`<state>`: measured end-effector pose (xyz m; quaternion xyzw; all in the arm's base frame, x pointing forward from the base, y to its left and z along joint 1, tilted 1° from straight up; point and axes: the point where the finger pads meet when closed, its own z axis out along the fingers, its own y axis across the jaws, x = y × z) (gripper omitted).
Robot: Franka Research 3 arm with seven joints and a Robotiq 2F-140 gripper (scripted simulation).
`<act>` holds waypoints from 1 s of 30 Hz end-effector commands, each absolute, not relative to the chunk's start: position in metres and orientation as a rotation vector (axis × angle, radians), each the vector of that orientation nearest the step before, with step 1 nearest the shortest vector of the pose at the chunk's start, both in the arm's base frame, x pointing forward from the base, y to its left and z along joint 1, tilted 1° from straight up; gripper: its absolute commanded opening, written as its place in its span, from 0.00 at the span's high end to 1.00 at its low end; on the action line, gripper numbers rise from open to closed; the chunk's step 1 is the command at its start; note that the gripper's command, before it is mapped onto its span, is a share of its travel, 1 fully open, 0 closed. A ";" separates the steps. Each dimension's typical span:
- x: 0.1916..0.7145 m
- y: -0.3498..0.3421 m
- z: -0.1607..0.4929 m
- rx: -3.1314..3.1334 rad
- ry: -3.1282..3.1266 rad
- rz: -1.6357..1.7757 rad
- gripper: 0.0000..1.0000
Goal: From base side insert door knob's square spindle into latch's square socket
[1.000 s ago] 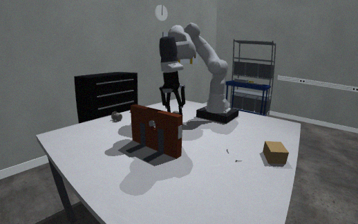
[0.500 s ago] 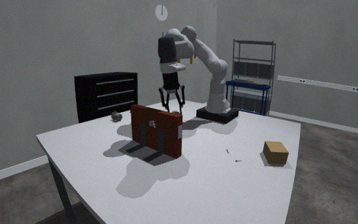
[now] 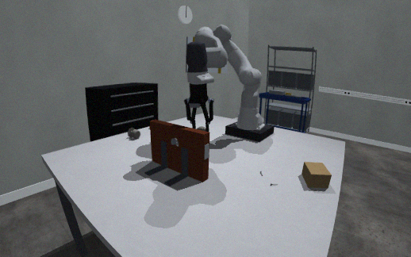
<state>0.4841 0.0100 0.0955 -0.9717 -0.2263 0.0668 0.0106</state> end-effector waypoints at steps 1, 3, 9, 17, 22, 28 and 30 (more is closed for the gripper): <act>0.489 0.016 0.098 -3.119 -0.356 0.152 0.58; 0.486 0.016 0.098 -3.119 -0.356 0.152 0.58; 0.486 0.016 0.098 -3.119 -0.356 0.152 0.58; 0.486 0.016 0.098 -3.119 -0.356 0.152 0.58; 0.486 0.016 0.098 -3.119 -0.356 0.152 0.58; 0.486 0.016 0.098 -3.119 -0.356 0.152 0.58; 0.487 0.016 0.098 -3.122 -0.341 0.148 0.58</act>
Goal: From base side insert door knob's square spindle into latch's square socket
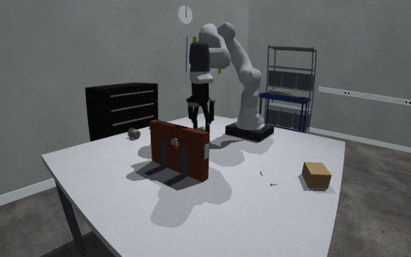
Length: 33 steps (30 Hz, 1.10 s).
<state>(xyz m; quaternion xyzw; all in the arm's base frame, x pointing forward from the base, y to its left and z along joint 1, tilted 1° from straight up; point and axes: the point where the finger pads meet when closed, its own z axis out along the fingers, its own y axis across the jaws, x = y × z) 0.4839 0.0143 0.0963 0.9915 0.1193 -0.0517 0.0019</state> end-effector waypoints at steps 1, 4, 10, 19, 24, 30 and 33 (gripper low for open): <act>0.487 0.016 0.098 3.119 0.323 -0.144 0.58; 0.487 0.016 0.098 3.121 0.299 -0.138 0.58; 0.489 0.018 0.098 3.132 0.117 -0.096 0.58; 0.490 0.019 0.098 3.133 0.084 -0.089 0.58; 0.490 0.019 0.098 3.133 0.084 -0.089 0.58; 0.492 0.020 0.099 3.136 0.067 -0.083 0.58; 0.493 0.020 0.099 3.136 0.067 -0.082 0.58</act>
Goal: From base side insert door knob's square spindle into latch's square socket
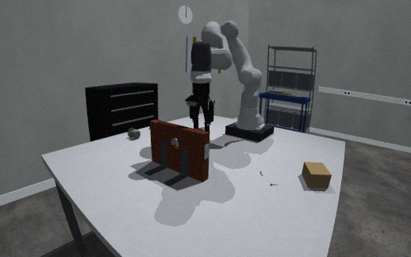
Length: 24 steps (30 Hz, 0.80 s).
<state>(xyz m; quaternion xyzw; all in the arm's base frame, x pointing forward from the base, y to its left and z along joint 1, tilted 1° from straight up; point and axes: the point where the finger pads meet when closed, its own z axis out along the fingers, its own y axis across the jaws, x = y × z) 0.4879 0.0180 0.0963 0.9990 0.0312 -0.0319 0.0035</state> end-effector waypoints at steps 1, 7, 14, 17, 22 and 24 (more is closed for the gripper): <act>0.494 0.020 0.099 3.136 0.067 -0.082 0.58; 0.494 0.021 0.099 3.136 0.067 -0.082 0.58; 0.494 0.021 0.099 3.136 0.067 -0.082 0.58; 0.494 0.021 0.099 3.136 0.067 -0.082 0.58; 0.495 0.020 0.099 3.136 0.073 -0.083 0.58; 0.496 0.020 0.099 3.135 0.083 -0.085 0.58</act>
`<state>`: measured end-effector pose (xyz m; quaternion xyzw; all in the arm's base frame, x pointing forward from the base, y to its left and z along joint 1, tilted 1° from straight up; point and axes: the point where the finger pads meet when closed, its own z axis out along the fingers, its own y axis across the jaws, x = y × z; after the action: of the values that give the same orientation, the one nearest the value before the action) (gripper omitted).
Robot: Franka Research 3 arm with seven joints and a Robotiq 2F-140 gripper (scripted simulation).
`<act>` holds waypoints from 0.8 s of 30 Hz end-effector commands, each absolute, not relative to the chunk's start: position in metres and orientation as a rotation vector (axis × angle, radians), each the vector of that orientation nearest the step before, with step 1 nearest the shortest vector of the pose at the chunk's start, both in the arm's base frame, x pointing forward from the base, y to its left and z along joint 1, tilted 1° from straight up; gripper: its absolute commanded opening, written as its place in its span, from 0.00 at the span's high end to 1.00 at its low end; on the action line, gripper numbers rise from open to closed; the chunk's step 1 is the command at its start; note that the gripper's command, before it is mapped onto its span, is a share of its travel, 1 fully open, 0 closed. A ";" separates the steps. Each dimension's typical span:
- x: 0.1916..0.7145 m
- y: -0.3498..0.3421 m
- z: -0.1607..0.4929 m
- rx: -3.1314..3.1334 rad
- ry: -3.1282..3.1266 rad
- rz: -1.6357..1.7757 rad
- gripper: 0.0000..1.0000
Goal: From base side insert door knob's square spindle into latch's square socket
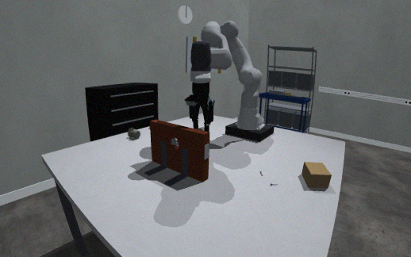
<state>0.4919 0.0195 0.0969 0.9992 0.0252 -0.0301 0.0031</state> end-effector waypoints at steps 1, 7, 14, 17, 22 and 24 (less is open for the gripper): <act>0.496 0.020 0.099 3.135 0.089 -0.086 0.58; 0.499 0.020 0.099 3.135 0.096 -0.087 0.58; 0.500 0.020 0.099 3.135 0.096 -0.087 0.58; 0.500 0.020 0.099 3.135 0.096 -0.087 0.58; 0.500 0.020 0.099 3.134 0.098 -0.088 0.58; 0.500 0.019 0.099 3.133 0.104 -0.090 0.58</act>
<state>0.4979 0.0200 0.0975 0.9992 0.0281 -0.0298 0.0017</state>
